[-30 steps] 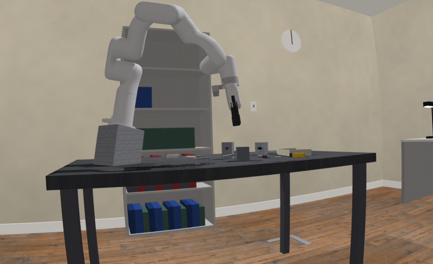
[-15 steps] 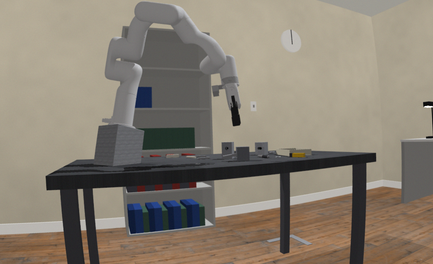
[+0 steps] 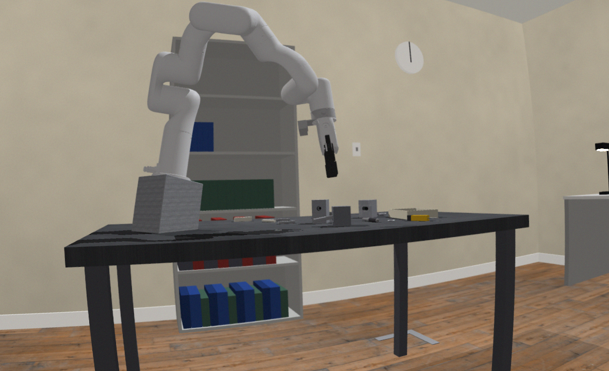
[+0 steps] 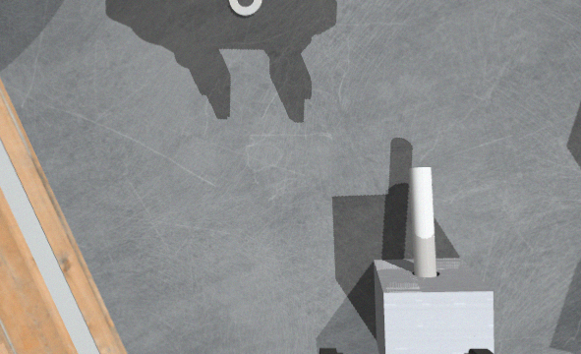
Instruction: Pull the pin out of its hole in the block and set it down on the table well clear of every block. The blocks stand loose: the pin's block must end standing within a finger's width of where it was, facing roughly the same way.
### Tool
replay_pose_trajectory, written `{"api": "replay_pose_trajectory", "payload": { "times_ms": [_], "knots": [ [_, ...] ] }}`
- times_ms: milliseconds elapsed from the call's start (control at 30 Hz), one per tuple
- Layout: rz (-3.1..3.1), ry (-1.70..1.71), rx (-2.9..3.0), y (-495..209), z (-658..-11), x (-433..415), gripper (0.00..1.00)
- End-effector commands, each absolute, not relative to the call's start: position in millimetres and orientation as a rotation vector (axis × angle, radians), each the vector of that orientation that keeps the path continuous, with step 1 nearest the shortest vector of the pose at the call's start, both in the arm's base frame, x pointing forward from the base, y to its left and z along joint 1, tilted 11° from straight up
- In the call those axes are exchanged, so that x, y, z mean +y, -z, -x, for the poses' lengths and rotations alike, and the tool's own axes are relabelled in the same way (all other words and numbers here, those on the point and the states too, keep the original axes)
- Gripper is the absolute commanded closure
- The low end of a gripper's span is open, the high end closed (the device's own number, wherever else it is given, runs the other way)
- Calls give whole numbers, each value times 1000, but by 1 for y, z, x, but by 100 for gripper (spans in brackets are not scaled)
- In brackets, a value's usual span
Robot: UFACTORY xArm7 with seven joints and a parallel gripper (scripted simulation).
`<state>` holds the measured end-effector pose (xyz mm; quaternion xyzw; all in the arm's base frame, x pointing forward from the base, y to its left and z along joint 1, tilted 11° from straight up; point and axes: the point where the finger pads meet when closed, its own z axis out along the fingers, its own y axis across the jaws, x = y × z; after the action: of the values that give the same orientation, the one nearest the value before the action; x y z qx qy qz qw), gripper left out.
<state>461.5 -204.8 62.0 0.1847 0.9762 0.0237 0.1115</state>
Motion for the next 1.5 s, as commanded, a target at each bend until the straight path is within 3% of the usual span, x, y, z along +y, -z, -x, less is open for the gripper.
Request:
{"api": "replay_pose_trajectory", "payload": {
  "times_ms": [0, 1467],
  "knots": [
    [-540, -69, 2865, -63, -462, -205, 57],
    [-549, -117, 2904, -58, -457, -199, 57]
  ]
}}
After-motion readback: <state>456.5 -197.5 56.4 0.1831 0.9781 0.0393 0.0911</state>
